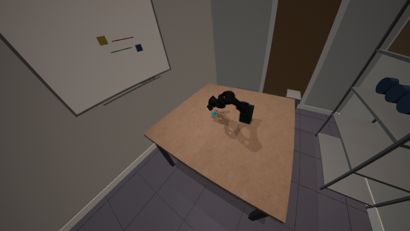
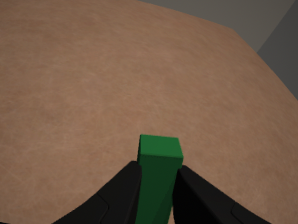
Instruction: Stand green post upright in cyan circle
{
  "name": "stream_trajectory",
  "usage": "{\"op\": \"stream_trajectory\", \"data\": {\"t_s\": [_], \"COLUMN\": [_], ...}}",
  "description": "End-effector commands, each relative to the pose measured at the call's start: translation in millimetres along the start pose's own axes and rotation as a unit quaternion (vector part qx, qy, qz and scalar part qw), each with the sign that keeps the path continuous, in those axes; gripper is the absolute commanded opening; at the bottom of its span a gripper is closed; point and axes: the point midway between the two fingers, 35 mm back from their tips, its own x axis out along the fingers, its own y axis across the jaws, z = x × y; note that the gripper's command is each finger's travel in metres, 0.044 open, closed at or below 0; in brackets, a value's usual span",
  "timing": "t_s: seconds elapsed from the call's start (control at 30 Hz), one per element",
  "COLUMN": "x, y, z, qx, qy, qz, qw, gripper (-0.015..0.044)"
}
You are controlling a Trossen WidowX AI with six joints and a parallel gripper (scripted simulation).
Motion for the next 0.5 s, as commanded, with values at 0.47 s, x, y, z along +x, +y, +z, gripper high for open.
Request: {"op": "stream_trajectory", "data": {"t_s": [0.47], "x": [-16], "y": [3], "z": [5], "qx": [0.035], "qy": [-0.062], "qz": [0.020], "qw": [0.997], "gripper": [0.0022]}}
